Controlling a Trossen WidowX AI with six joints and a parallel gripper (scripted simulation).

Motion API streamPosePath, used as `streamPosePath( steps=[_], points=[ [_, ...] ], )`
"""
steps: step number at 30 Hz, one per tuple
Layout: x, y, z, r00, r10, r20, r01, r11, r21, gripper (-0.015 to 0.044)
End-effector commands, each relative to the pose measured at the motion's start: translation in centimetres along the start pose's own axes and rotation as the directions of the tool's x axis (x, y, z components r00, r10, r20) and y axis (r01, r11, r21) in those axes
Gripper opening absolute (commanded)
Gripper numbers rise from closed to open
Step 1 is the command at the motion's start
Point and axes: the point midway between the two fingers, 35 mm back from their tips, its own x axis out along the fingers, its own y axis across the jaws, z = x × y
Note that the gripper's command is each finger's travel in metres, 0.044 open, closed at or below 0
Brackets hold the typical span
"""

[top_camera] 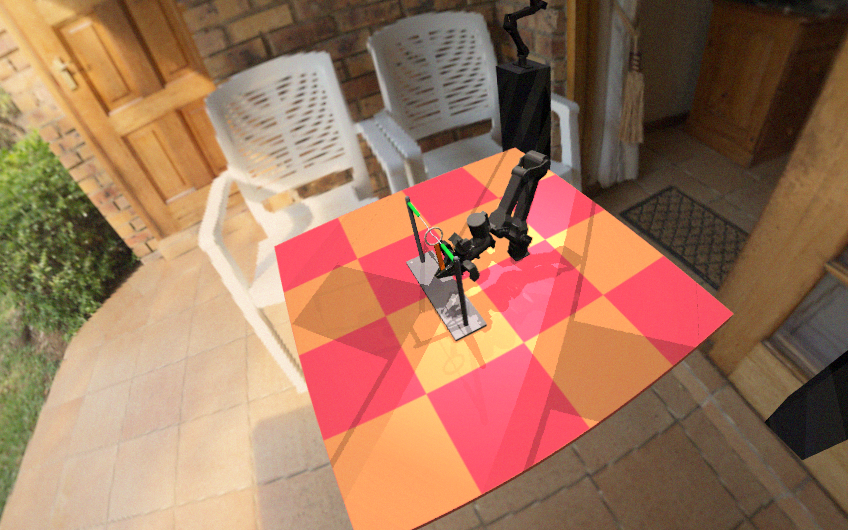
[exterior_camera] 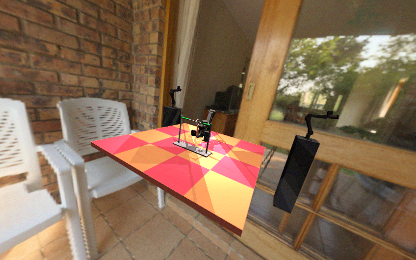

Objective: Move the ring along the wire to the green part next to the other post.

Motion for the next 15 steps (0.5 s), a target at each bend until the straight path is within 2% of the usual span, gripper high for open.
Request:
streamPosePath(
  steps=[1, 15],
  points=[
    [0.04, 0.75, 0.22, 1.000, 0.012, 0.006, -0.013, 0.999, 0.031, -0.0150],
    [0.01, 1.54, 0.39, 1.000, 0.001, 0.001, -0.001, 1.000, -0.027, -0.0150]
  ],
)
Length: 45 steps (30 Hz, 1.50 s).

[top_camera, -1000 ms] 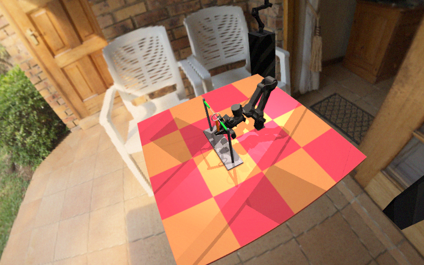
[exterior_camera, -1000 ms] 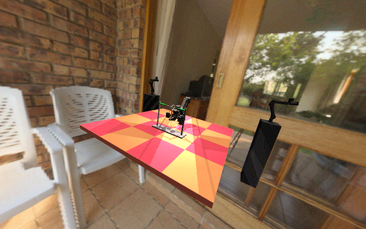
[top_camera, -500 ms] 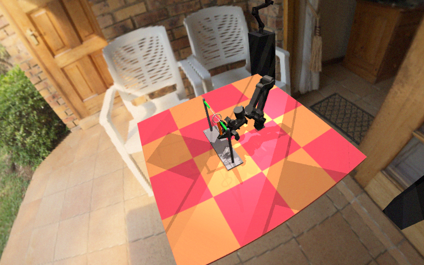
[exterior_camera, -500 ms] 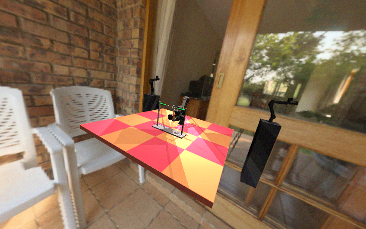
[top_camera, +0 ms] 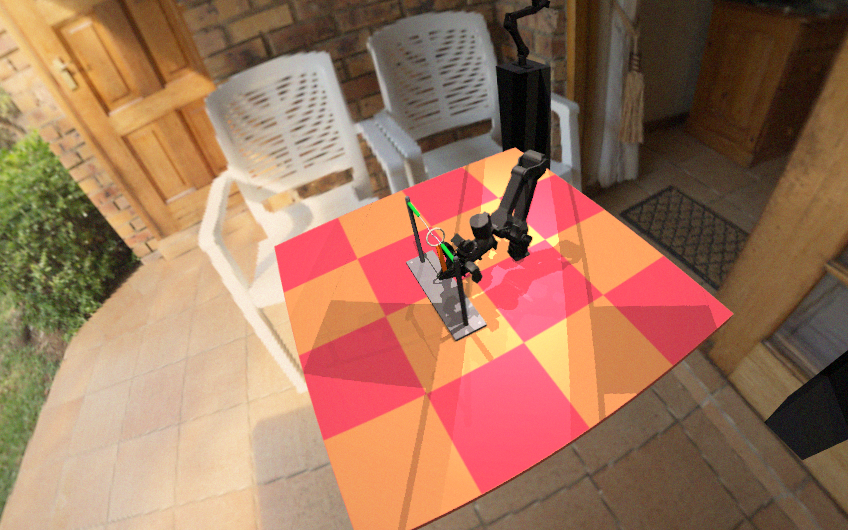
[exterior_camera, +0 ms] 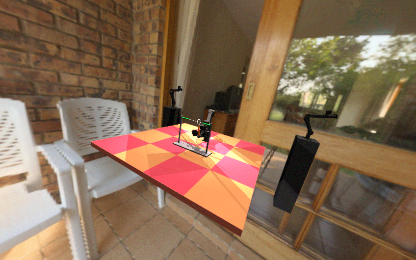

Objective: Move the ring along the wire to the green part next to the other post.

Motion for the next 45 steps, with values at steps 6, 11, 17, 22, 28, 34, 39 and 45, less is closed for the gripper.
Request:
streamPosePath(
  steps=[6, 11, 17, 22, 28, 34, 39, 45],
  points=[
    [0.0, 0.0, 0.1, 1.000, -0.022, -0.004, 0.021, 0.997, -0.073, -0.0150],
    [0.0, 0.1, 0.0, 0.999, -0.032, -0.006, 0.031, 0.993, -0.110, -0.0150],
    [0.1, 0.4, 0.0, 0.999, -0.037, -0.008, 0.035, 0.990, -0.136, -0.0150],
    [0.1, 0.8, -0.1, 0.999, -0.036, -0.009, 0.035, 0.988, -0.148, -0.0150],
    [0.2, 1.3, -0.1, 0.999, -0.033, -0.011, 0.031, 0.987, -0.155, -0.0150],
    [0.3, 1.8, -0.2, 1.000, -0.029, -0.012, 0.027, 0.987, -0.158, -0.0150],
    [0.3, 2.3, -0.3, 1.000, -0.026, -0.012, 0.024, 0.987, -0.159, -0.0150],
    [0.4, 2.9, -0.4, 1.000, -0.023, -0.013, 0.021, 0.987, -0.159, -0.0150]
  ],
)
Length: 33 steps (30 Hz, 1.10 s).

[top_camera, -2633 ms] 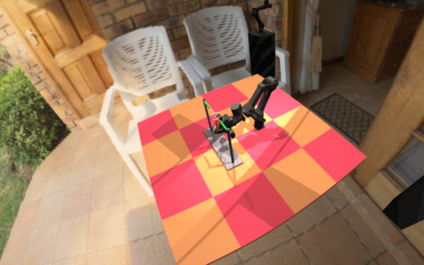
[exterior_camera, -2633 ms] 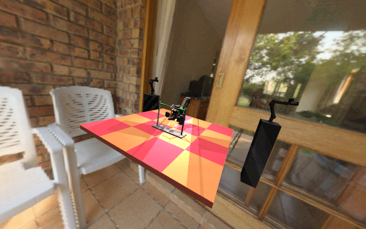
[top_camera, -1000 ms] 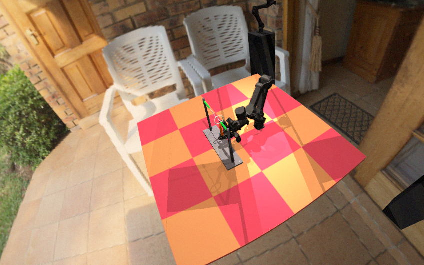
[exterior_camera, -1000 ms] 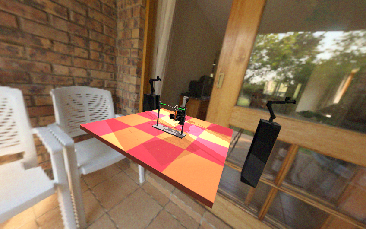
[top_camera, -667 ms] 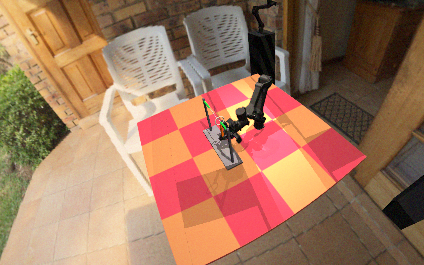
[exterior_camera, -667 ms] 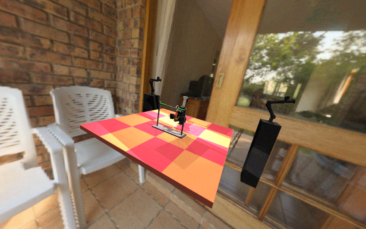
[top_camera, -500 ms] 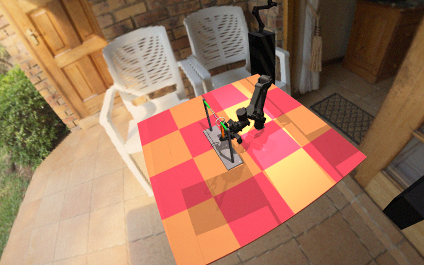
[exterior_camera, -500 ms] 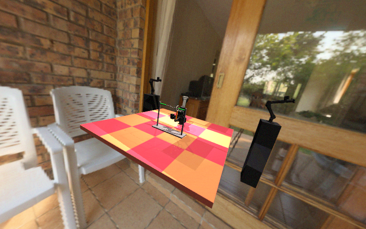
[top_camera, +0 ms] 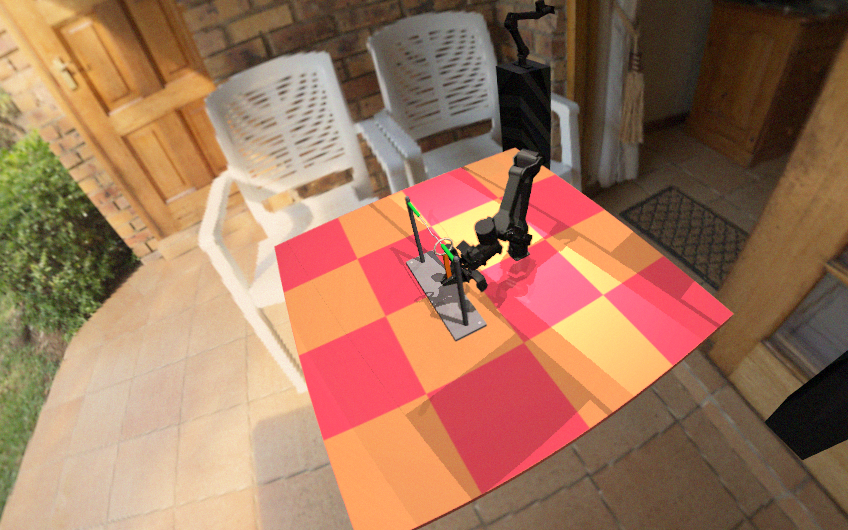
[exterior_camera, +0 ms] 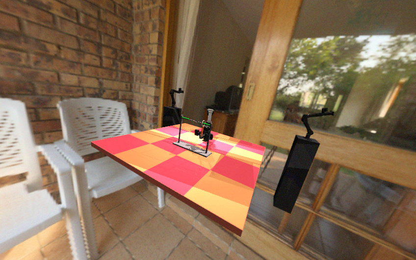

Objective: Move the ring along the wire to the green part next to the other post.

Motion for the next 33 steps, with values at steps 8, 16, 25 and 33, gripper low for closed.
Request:
streamPosePath(
  steps=[8, 16, 25, 33],
  points=[
    [0.1, 1.1, 0.2, 1.000, 0.003, 0.003, -0.003, 1.000, 0.006, -0.0150],
    [0.3, 1.4, -0.2, 1.000, 0.004, 0.003, -0.004, 1.000, 0.007, -0.0150],
    [0.5, 1.4, -1.5, 1.000, 0.004, 0.003, -0.004, 1.000, 0.007, -0.0150],
    [0.5, 1.4, -1.6, 1.000, 0.004, 0.003, -0.004, 1.000, 0.007, -0.0150]
  ],
)
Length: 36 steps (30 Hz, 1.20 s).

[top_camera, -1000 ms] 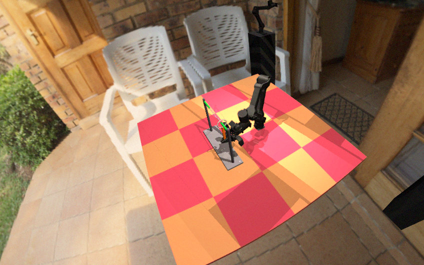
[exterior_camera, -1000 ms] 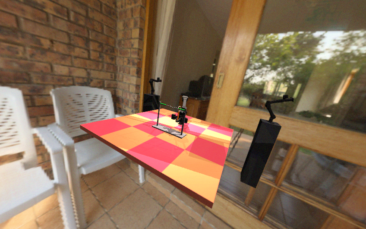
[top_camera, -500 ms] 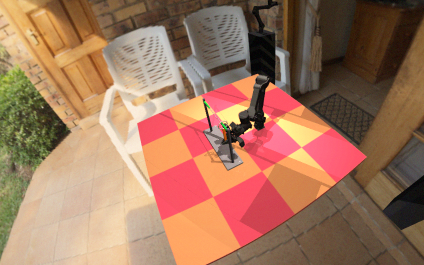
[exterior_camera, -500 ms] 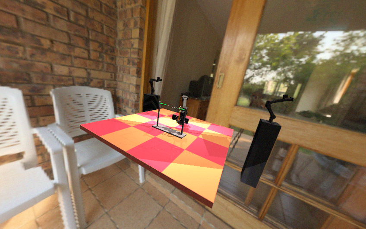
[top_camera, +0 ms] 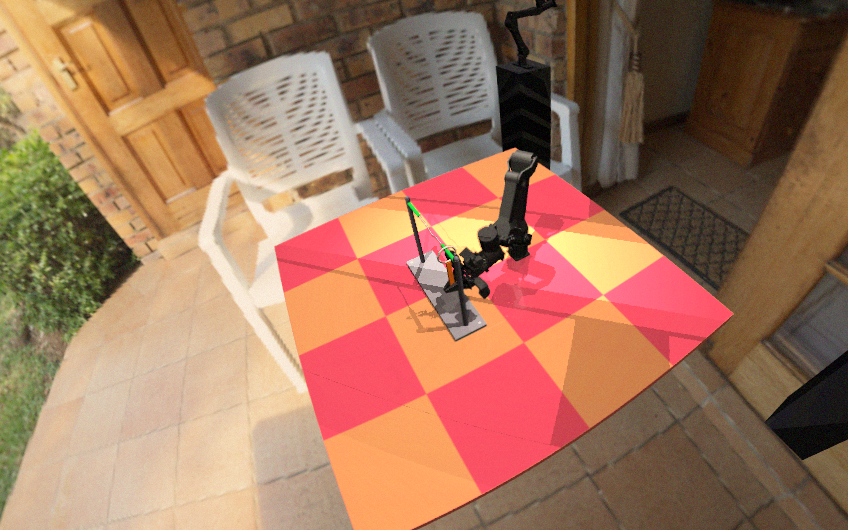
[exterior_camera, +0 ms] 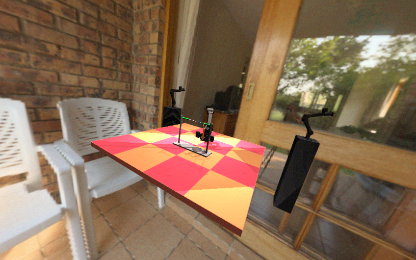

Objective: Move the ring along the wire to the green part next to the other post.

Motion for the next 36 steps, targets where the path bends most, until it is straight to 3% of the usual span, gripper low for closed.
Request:
streamPosePath(
  steps=[1, 9, 21, 36],
  points=[
    [0.0, 0.0, -0.1, 1.000, -0.003, 0.001, 0.003, 1.000, 0.005, -0.0150],
    [0.0, 0.0, -0.1, 1.000, -0.003, 0.001, 0.003, 1.000, 0.005, -0.0150],
    [-0.1, 0.0, 0.0, 1.000, 0.000, 0.000, 0.000, 1.000, 0.000, 0.0160],
    [-3.0, 0.1, 0.2, 1.000, -0.001, -0.003, 0.001, 1.000, 0.003, 0.0160]
  ],
)
